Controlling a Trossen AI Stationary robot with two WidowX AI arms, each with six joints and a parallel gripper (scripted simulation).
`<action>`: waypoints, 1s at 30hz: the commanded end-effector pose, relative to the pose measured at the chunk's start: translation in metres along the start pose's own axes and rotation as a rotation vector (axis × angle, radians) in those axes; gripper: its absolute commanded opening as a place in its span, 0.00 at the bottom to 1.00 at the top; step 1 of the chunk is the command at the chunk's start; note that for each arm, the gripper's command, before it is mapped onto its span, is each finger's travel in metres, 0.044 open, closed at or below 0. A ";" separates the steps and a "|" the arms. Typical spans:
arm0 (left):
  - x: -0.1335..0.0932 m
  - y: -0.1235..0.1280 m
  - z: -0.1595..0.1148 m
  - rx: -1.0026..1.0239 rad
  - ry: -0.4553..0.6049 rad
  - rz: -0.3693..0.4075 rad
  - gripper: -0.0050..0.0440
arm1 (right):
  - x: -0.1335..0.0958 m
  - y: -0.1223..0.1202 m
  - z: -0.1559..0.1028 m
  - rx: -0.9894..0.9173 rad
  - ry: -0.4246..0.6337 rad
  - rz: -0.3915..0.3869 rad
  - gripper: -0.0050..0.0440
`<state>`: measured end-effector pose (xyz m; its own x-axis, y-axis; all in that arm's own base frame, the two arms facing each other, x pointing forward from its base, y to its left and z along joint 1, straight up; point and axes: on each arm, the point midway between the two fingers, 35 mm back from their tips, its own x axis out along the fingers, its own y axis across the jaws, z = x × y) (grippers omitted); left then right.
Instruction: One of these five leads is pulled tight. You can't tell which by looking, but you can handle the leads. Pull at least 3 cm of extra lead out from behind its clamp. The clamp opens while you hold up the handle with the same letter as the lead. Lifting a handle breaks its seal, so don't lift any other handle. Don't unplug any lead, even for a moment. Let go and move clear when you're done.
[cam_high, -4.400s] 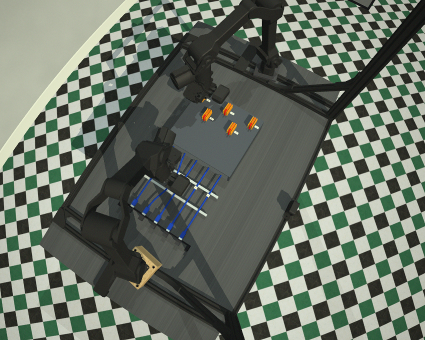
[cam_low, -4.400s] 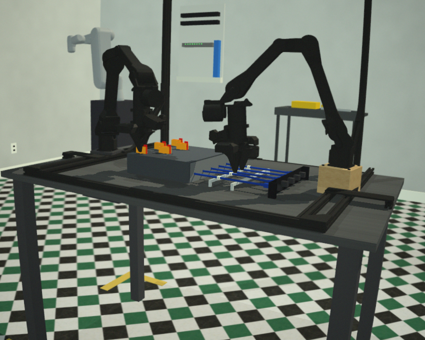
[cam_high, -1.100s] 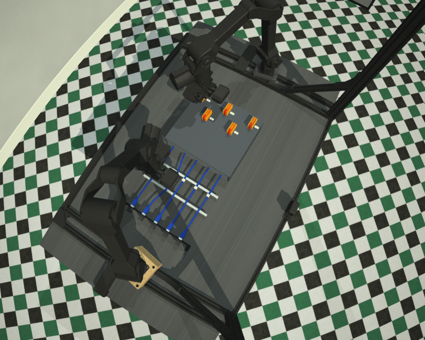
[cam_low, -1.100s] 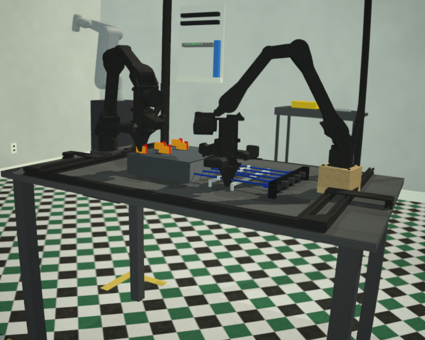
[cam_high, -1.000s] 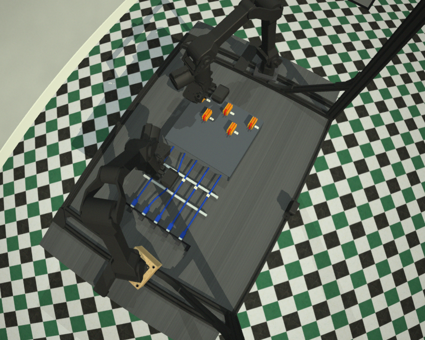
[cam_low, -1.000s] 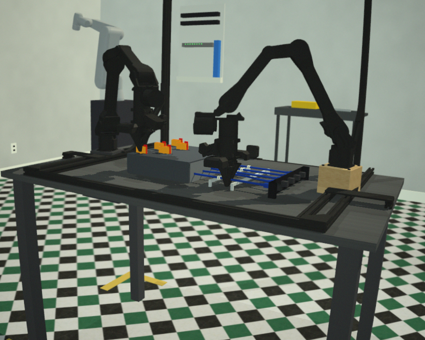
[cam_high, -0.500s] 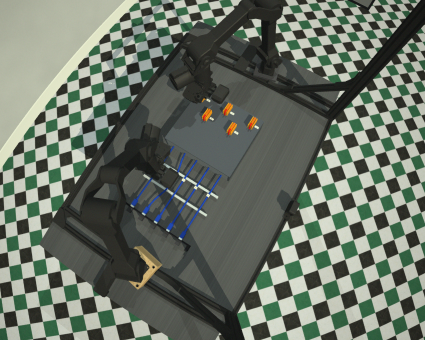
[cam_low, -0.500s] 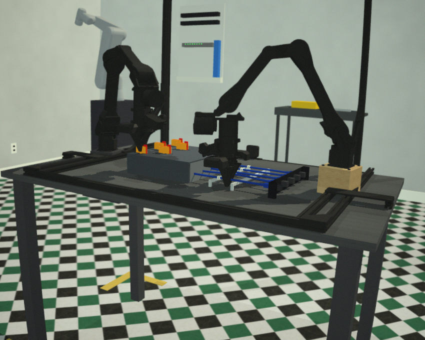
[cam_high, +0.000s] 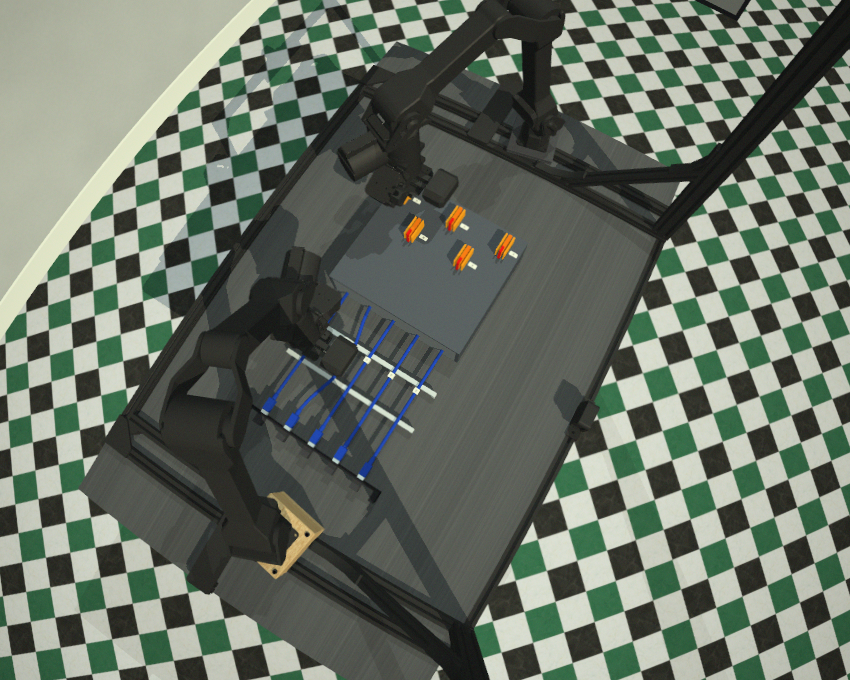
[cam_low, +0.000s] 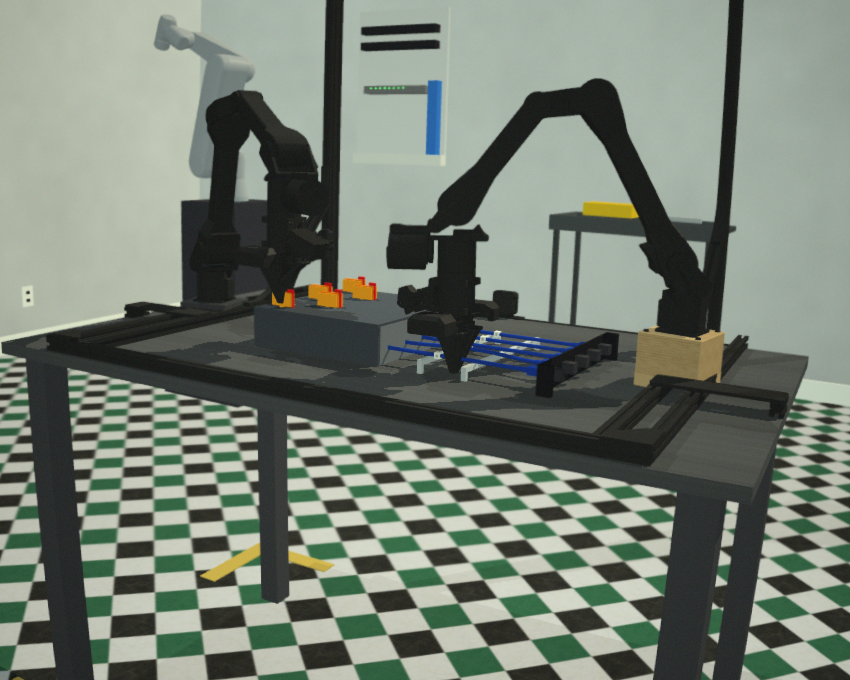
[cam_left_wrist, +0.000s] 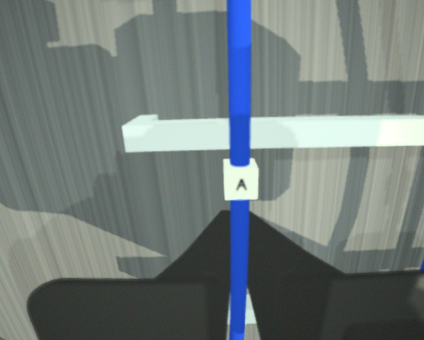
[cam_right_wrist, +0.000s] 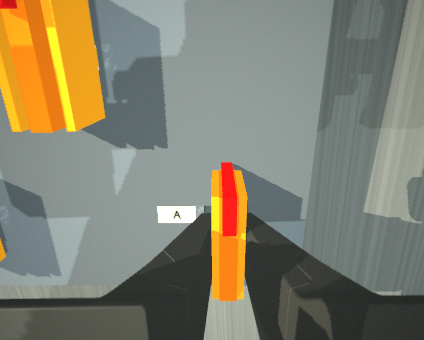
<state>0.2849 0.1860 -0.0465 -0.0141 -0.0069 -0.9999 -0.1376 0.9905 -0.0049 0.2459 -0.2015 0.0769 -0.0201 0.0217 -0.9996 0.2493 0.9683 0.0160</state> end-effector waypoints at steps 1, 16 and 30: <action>-0.007 0.002 0.005 0.000 -0.023 0.011 0.00 | -0.022 -0.001 0.002 0.001 -0.032 -0.015 0.00; -0.007 0.002 0.005 0.000 -0.023 0.011 0.00 | -0.021 -0.001 0.003 0.000 -0.023 -0.011 0.00; -0.007 0.002 0.005 0.000 -0.023 0.011 0.00 | -0.021 -0.001 0.003 -0.001 -0.012 -0.006 0.00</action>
<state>0.2849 0.1860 -0.0465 -0.0141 -0.0069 -0.9999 -0.1376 0.9905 -0.0049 0.2463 -0.2018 0.0770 -0.0383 0.0347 -0.9987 0.2484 0.9684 0.0241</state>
